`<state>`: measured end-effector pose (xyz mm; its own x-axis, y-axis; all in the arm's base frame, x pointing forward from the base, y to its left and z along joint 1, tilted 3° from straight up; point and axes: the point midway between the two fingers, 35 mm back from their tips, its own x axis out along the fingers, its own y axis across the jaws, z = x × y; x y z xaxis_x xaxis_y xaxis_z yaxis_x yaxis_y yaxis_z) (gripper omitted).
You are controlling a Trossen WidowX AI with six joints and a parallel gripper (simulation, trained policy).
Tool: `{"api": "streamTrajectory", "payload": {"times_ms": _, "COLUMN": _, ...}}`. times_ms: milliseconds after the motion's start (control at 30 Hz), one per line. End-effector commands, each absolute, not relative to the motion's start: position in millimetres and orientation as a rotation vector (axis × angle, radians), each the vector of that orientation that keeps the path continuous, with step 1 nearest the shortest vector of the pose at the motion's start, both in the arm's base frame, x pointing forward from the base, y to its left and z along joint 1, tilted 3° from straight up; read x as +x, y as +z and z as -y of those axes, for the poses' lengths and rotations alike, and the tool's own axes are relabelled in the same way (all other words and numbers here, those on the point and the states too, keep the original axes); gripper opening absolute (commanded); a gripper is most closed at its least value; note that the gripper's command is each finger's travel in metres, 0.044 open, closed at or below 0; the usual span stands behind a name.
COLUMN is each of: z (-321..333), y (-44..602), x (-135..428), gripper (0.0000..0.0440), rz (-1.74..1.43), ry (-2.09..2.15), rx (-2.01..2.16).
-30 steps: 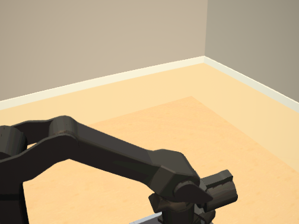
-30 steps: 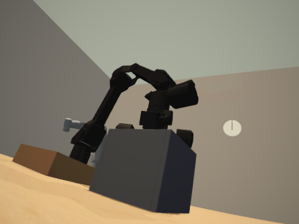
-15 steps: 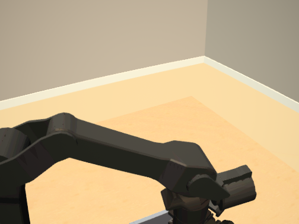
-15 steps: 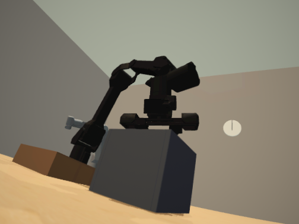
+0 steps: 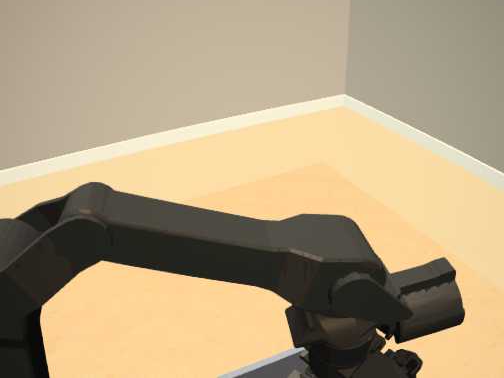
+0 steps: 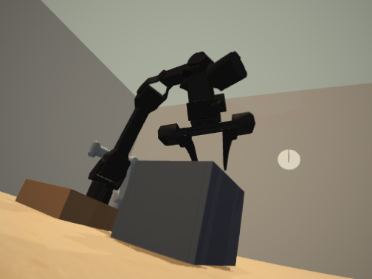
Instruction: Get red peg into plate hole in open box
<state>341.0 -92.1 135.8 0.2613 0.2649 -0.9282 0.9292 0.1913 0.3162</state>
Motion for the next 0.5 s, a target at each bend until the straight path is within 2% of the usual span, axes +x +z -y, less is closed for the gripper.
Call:
{"api": "streamTrajectory", "payload": {"times_ms": 0, "z": 94, "y": 148, "x": 345, "gripper": 0.0241, "rz": -1.235, "ry": -0.652, "rx": 1.346}}
{"api": "streamTrajectory", "payload": {"times_ms": 467, "z": 108, "y": 212, "x": 362, "gripper": 0.0272, "rz": -1.12, "ry": -0.459, "rx": 1.344}}
